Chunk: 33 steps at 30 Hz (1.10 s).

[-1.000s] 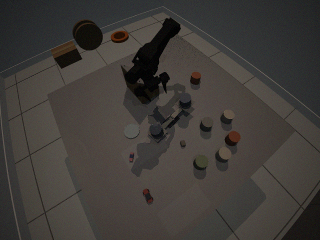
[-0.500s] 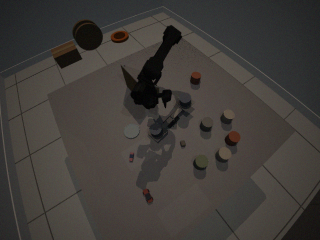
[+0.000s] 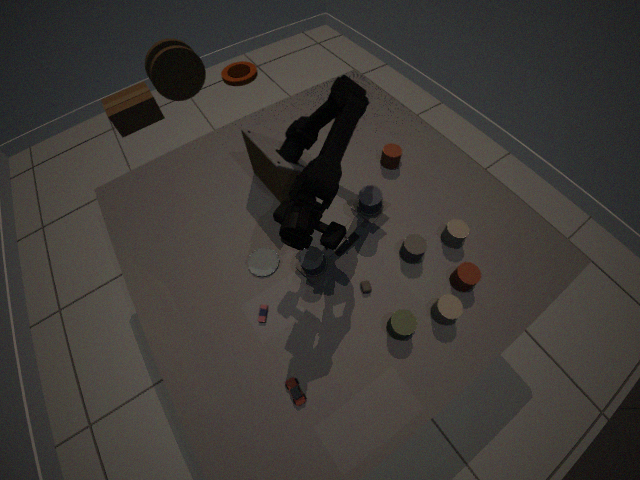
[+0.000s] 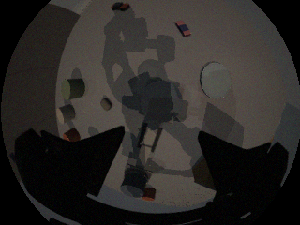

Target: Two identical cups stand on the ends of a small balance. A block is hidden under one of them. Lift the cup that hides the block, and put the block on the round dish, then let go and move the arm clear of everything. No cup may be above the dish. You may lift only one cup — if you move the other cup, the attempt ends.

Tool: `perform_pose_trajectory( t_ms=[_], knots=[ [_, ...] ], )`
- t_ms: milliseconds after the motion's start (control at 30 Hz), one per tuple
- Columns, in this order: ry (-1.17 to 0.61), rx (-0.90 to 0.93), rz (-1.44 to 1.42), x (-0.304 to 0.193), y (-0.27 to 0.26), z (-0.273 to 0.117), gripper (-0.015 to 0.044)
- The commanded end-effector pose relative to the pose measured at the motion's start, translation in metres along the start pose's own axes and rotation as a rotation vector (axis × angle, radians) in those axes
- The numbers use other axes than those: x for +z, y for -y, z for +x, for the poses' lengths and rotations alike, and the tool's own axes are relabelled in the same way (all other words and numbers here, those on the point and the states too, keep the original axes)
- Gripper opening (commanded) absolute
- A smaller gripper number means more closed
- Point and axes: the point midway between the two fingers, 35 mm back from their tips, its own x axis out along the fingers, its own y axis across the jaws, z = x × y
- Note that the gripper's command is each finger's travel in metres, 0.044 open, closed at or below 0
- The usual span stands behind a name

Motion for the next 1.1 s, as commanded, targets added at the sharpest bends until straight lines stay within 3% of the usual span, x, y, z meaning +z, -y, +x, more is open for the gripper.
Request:
perform_pose_trajectory(
  t_ms=[0, 167, 1067],
  knots=[
    [0.008, -0.046, 0.094, 0.010, -0.005, 0.010, 0.0440],
    [0.017, -0.093, 0.198, 0.019, -0.009, 0.024, 0.0440],
    [0.016, -0.093, 0.198, 0.020, -0.006, 0.066, 0.0440]
  ],
)
